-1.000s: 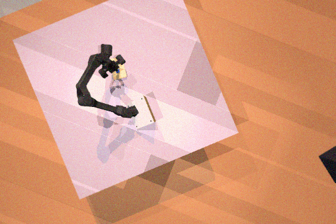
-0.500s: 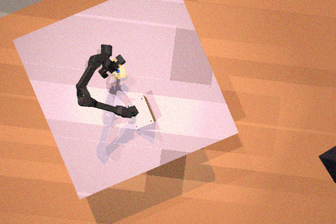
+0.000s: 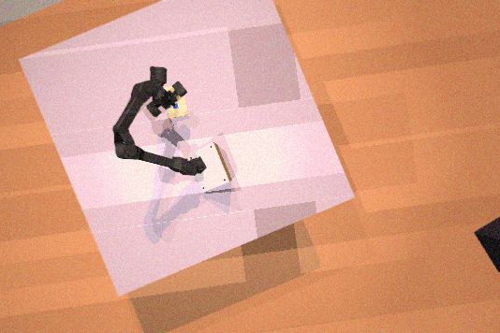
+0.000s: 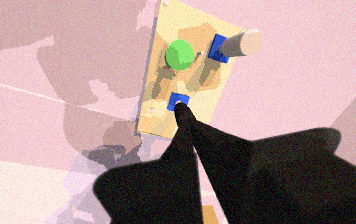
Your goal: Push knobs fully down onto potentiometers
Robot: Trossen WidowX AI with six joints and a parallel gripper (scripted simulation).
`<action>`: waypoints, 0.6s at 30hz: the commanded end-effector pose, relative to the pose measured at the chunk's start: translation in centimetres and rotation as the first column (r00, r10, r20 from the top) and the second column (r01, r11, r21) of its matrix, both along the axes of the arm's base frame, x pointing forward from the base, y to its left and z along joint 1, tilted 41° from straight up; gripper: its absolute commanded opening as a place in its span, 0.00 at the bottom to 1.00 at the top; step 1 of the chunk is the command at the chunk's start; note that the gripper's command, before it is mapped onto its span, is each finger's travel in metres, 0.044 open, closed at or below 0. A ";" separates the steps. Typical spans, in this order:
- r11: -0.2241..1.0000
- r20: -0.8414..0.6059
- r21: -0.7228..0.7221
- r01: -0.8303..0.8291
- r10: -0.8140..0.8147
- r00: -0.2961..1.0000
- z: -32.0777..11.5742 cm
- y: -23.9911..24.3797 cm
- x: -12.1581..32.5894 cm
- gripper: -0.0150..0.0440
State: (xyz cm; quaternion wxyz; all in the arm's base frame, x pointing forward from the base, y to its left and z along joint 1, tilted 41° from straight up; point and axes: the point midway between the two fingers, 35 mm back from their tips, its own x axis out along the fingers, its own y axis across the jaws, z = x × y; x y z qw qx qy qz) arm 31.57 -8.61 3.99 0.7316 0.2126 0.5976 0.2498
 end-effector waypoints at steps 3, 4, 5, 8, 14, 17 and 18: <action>1.000 0.001 0.007 -0.016 0.016 1.000 -0.8 0.9 0.4 0.25; 1.000 0.001 0.007 -0.016 0.016 1.000 -0.9 0.9 0.4 0.25; 1.000 0.001 0.007 -0.016 0.016 1.000 -1.0 1.0 0.4 0.25; 1.000 0.001 0.007 -0.016 0.016 1.000 -1.0 1.1 0.4 0.25; 1.000 0.001 0.007 -0.016 0.016 1.000 -1.0 1.1 0.4 0.25; 1.000 0.001 0.007 -0.016 0.016 1.000 -1.2 1.1 0.5 0.25; 1.000 0.001 0.007 -0.016 0.016 1.000 -1.2 1.2 0.5 0.25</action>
